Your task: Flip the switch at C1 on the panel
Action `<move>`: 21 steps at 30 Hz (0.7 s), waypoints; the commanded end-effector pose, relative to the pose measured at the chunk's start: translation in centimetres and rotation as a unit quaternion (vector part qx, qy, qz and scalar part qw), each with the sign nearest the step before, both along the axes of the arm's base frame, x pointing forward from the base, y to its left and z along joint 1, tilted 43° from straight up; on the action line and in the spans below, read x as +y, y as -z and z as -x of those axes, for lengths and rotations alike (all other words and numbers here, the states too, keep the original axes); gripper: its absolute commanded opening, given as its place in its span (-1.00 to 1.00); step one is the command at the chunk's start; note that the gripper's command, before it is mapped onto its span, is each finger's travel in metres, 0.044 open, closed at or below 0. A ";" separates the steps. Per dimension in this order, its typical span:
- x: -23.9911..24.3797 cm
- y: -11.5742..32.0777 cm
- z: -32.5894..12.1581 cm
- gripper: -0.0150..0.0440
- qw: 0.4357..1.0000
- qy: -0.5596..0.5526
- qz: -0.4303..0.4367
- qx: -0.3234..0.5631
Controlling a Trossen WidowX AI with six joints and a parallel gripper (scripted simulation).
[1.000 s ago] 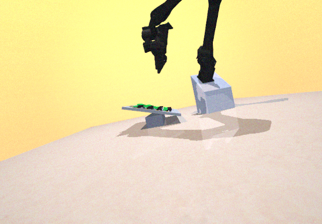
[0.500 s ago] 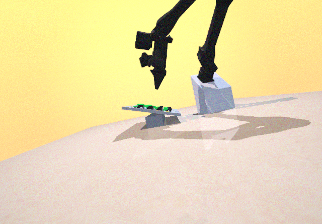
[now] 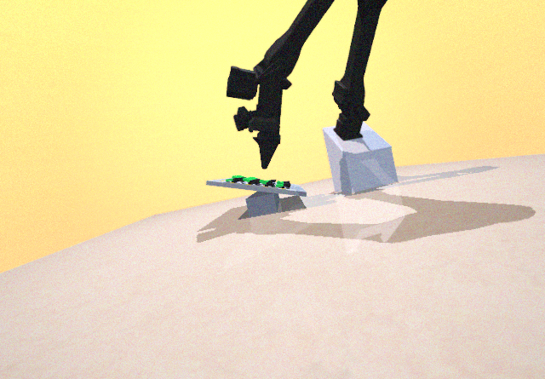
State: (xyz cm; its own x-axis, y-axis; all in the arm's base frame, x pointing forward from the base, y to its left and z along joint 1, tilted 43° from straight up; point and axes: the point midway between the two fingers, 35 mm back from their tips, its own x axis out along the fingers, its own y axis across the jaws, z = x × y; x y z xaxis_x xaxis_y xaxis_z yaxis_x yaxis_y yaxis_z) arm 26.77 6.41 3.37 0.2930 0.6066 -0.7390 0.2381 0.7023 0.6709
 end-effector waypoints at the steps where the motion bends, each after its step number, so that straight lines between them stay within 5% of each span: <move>1: 0.5 0.8 -0.3 -0.49 1.000 0.002 0.000 0.003; 21: 1.4 1.9 -0.7 -0.49 1.000 0.002 0.000 0.003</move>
State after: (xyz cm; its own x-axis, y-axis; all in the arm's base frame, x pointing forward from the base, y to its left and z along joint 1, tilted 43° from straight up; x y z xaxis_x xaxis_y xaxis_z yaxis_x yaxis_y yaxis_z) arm 27.50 7.86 1.60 0.2918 0.6080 -0.7383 0.2387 0.7012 0.6718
